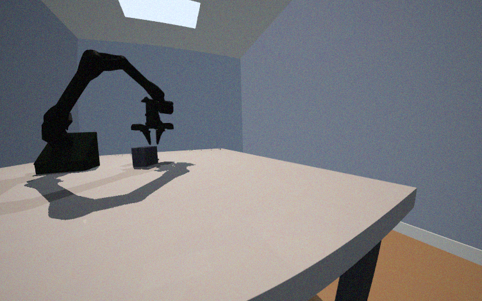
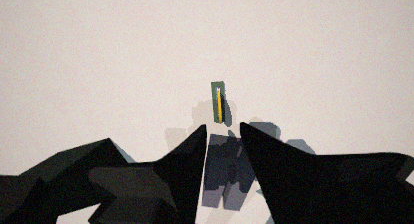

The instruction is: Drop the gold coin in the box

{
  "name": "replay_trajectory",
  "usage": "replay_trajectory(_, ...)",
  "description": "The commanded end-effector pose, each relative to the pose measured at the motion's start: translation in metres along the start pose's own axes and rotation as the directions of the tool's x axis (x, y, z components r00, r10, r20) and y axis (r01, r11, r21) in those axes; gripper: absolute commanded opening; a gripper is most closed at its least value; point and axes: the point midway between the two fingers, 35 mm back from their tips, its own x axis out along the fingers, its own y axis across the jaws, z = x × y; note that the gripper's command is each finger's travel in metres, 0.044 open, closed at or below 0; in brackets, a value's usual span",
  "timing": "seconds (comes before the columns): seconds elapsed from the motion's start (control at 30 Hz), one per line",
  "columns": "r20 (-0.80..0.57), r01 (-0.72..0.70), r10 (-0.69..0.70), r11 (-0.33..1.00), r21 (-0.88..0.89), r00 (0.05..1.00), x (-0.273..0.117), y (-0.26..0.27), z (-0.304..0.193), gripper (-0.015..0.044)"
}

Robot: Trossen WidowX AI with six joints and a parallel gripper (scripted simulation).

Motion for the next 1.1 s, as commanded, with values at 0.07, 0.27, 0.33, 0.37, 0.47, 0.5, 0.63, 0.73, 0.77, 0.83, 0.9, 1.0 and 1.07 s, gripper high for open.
replay_trajectory(0.07, -0.004, 0.005, -0.005, 1.000, -0.008, 1.000, 0.017, 0.001, 0.000, 0.0161)
replay_trajectory(0.27, -0.004, 0.005, -0.005, 1.000, -0.008, 1.000, 0.021, 0.000, 0.001, 0.0161)
replay_trajectory(0.33, -0.004, 0.005, -0.005, 1.000, -0.008, 1.000, 0.024, 0.000, 0.001, 0.0161)
replay_trajectory(0.37, -0.004, 0.005, -0.005, 1.000, -0.008, 1.000, 0.026, 0.000, 0.001, 0.0161)
replay_trajectory(0.47, -0.004, 0.005, -0.005, 1.000, -0.008, 1.000, 0.031, 0.000, 0.001, 0.0161)
replay_trajectory(0.5, -0.004, 0.005, -0.005, 1.000, -0.008, 1.000, 0.033, 0.000, 0.001, 0.0161)
replay_trajectory(0.63, -0.004, 0.005, -0.005, 1.000, -0.008, 1.000, 0.039, 0.000, 0.001, 0.0161)
replay_trajectory(0.73, -0.005, 0.005, -0.005, 1.000, -0.008, 1.000, 0.044, 0.000, 0.001, 0.0161)
replay_trajectory(0.77, -0.005, 0.005, -0.006, 1.000, -0.008, 1.000, 0.045, 0.000, 0.001, 0.0161)
replay_trajectory(0.83, -0.005, 0.006, -0.006, 1.000, -0.008, 1.000, 0.049, 0.000, 0.000, 0.0161)
replay_trajectory(0.9, -0.005, 0.006, -0.006, 1.000, -0.008, 1.000, 0.052, 0.000, 0.000, 0.0161)
replay_trajectory(1.0, -0.005, 0.006, -0.006, 1.000, -0.008, 1.000, 0.057, 0.000, 0.000, 0.0161)
replay_trajectory(1.07, -0.006, 0.006, -0.006, 1.000, -0.008, 1.000, 0.060, 0.000, 0.000, 0.0161)
